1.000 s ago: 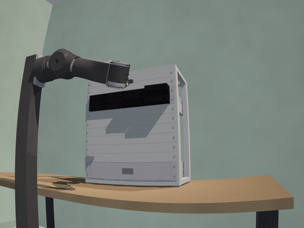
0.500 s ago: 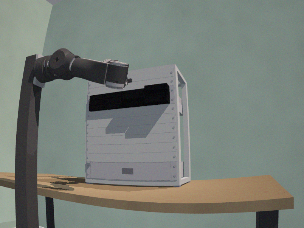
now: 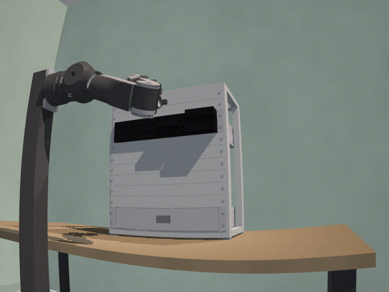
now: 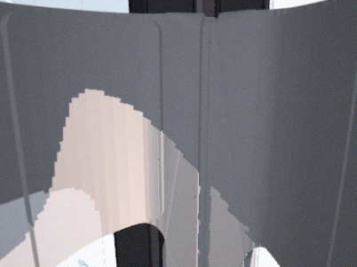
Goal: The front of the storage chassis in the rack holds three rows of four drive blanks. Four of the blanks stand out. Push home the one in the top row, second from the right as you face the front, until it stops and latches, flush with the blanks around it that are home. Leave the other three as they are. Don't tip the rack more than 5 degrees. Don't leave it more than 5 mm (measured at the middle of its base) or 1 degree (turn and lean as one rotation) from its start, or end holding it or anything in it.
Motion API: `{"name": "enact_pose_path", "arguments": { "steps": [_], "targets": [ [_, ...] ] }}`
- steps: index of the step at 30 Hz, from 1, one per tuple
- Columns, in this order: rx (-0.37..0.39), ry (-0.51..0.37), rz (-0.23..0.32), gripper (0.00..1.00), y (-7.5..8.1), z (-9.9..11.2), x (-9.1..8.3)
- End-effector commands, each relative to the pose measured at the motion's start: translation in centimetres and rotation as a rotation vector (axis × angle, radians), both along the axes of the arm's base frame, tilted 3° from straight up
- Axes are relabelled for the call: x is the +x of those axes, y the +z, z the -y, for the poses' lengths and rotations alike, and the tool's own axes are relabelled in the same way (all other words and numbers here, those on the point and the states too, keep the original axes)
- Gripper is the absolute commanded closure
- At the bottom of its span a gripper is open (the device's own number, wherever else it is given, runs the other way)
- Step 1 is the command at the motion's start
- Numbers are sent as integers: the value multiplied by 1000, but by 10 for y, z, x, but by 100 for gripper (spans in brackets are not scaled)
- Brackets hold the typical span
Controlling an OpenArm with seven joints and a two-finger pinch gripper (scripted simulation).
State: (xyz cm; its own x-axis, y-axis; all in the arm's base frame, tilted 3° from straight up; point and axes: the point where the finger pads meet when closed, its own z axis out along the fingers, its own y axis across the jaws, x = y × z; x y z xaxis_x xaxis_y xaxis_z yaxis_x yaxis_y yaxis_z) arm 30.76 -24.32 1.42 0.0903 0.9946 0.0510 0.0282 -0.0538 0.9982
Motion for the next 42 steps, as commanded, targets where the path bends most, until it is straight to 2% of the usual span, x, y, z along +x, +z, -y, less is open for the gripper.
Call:
{"name": "enact_pose_path", "arguments": {
  "steps": [1,7,42],
  "targets": [
    [-13,6,-6,100,1,-1,-6],
    [-9,8,-5,100,2,-2,-33],
    [0,15,-14,100,0,-3,-35]
  ]
}}
